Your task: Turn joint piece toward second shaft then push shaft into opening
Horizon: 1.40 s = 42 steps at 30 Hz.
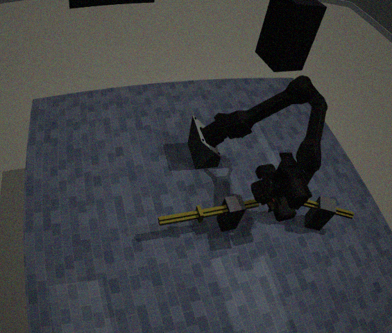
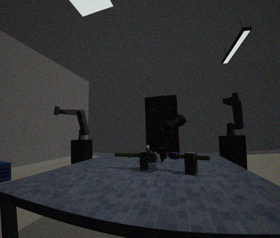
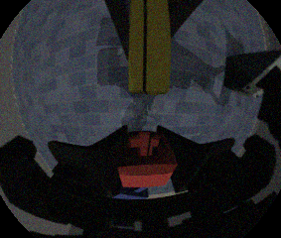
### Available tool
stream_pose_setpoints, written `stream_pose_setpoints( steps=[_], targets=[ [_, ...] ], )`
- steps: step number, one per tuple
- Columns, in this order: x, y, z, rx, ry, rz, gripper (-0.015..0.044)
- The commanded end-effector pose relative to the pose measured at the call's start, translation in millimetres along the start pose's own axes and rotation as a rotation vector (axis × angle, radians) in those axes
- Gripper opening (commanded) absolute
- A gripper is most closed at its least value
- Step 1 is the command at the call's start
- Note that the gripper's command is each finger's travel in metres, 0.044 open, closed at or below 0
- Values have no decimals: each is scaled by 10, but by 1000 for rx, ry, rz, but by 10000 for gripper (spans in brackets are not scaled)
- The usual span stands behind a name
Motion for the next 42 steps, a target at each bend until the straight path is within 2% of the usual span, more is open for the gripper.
stream_pose_setpoints(
  steps=[1, 7, 12, 15, 26, 42],
  targets=[
    [0, 0, 0, 0, 0, 0, 0],
    [0, 0, 0, 0, 0, 0, 0],
    [0, 0, 0, 0, 0, 0, 131],
    [0, 0, 0, 0, 0, 0, 147],
    [0, 0, 0, 0, 0, 0, 436],
    [-7, -48, -52, -43, 9, 1, 440]
  ],
)
Point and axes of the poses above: the point midway between the two fingers, 35 mm back from their tips, its own z axis out along the fingers, its own x axis across the jaws, y = z × x, the point moved 9 cm from there along -z, back along the fingers, and after that the axes turned 15 degrees about z, right-handed, at the moved point
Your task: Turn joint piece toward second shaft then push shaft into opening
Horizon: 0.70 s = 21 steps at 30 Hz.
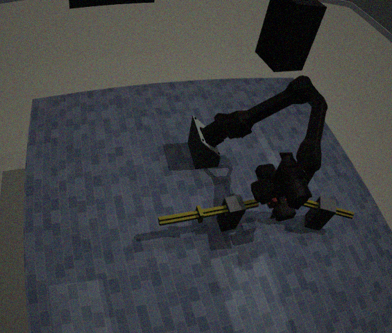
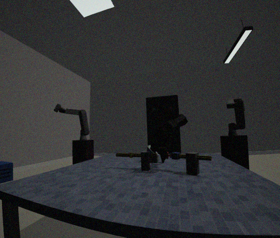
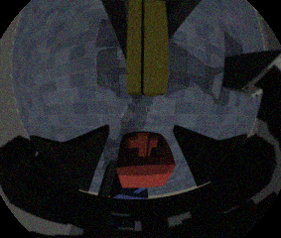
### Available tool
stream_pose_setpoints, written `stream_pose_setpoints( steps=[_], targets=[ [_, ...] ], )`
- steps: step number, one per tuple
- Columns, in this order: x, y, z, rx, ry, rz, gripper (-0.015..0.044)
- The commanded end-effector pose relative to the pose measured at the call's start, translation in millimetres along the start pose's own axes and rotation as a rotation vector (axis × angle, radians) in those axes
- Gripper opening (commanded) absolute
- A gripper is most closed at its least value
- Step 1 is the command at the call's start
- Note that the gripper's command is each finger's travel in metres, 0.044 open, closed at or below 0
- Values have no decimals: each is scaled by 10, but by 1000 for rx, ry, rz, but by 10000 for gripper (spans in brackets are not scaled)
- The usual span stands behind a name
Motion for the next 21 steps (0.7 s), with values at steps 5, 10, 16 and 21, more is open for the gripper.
stream_pose_setpoints(
  steps=[5, 10, 16, 21],
  targets=[
    [-48, -211, -238, -178, 49, 2, 440],
    [-65, -227, -267, -195, 58, 3, 440],
    [-58, -219, -324, -191, 57, -46, 440],
    [-45, -191, -516, -178, 58, -214, 440]
  ],
)
Point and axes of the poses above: the point midway between the two fingers, 35 mm back from their tips, its own z axis out along the fingers, its own x axis across the jaws, y = z × x, the point moved 9 cm from there along -z, back along the fingers, and after that the axes turned 15 degrees about z, right-handed, at the moved point
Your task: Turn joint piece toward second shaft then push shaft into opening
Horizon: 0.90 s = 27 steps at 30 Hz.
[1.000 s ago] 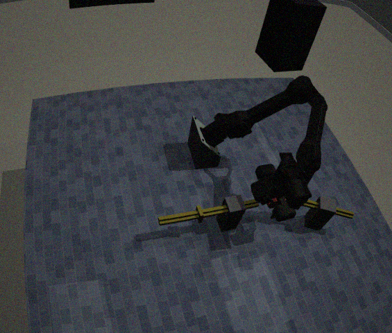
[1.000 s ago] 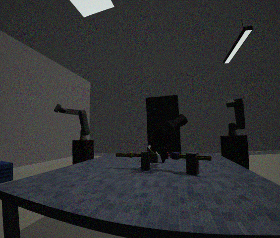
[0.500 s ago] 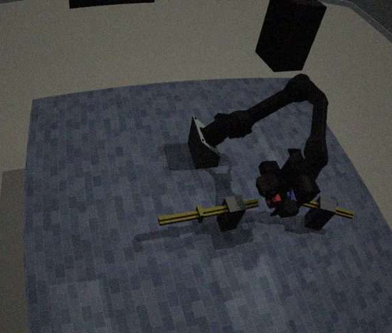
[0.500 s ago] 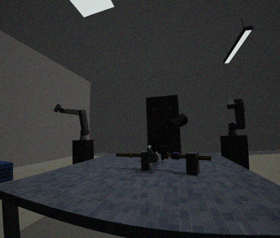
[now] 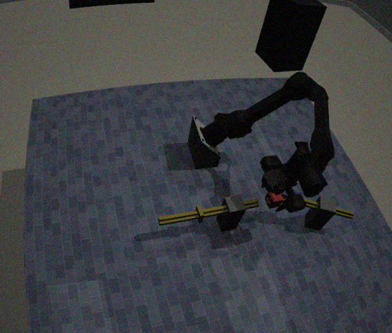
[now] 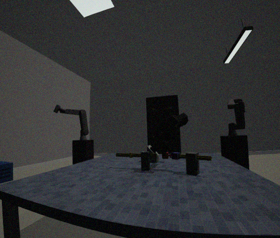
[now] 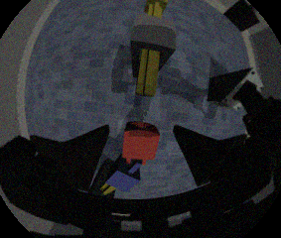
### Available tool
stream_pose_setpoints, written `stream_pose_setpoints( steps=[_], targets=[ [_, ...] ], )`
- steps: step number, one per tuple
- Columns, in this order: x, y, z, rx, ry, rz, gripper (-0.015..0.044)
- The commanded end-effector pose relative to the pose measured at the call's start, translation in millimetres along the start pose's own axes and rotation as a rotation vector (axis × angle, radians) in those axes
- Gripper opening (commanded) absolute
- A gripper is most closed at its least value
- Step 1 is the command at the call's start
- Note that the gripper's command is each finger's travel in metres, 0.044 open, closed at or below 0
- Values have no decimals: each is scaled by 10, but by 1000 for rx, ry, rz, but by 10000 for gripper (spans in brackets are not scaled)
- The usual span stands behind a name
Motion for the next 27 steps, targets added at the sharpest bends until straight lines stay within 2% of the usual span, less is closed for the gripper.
stream_pose_setpoints(
  steps=[1, 27],
  targets=[
    [24, 38, -163, 13, 24, -127, 440],
    [-118, 355, -1106, 22, 185, -993, 440]
  ],
)
Point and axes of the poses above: the point midway between the two fingers, 35 mm back from their tips, its own z axis out along the fingers, its own x axis across the jaws, y = z × x, the point moved 9 cm from there along -z, back along the fingers, and after that the axes turned 15 degrees about z, right-handed, at the moved point
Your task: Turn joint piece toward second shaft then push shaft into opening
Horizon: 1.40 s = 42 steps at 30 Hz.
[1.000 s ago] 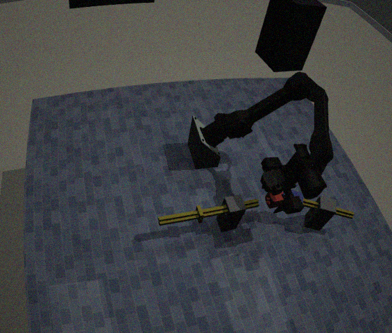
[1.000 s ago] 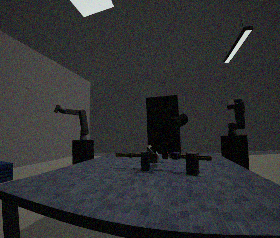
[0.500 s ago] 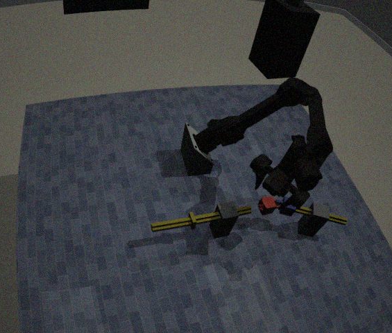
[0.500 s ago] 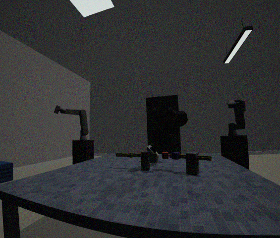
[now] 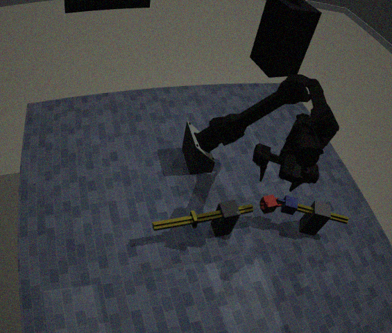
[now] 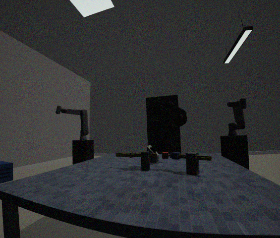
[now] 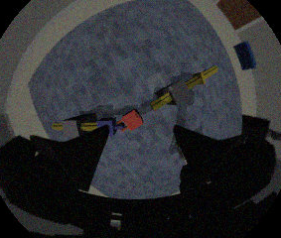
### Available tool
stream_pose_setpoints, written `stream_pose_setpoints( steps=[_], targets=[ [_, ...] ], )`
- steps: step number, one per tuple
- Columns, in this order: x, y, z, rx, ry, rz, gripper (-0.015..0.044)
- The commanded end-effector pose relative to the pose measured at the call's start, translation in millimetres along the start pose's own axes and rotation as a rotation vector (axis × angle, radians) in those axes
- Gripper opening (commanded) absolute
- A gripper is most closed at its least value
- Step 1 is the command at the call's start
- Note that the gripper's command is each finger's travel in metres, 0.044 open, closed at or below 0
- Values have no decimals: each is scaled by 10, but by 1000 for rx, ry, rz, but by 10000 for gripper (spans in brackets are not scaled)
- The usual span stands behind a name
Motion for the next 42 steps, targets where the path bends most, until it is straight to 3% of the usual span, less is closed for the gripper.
stream_pose_setpoints(
  steps=[1, 14, 42],
  targets=[
    [-28, 0, -166, -16, 30, -140, 440],
    [-50, 36, -176, -11, 28, -119, 440],
    [-525, 756, 379, 256, -26, 780, 440]
  ],
)
Point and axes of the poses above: the point midway between the two fingers, 35 mm back from their tips, its own z axis out along the fingers, its own x axis across the jaws, y = z × x, the point moved 9 cm from there along -z, back along the fingers, and after that the axes turned 15 degrees about z, right-handed, at the moved point
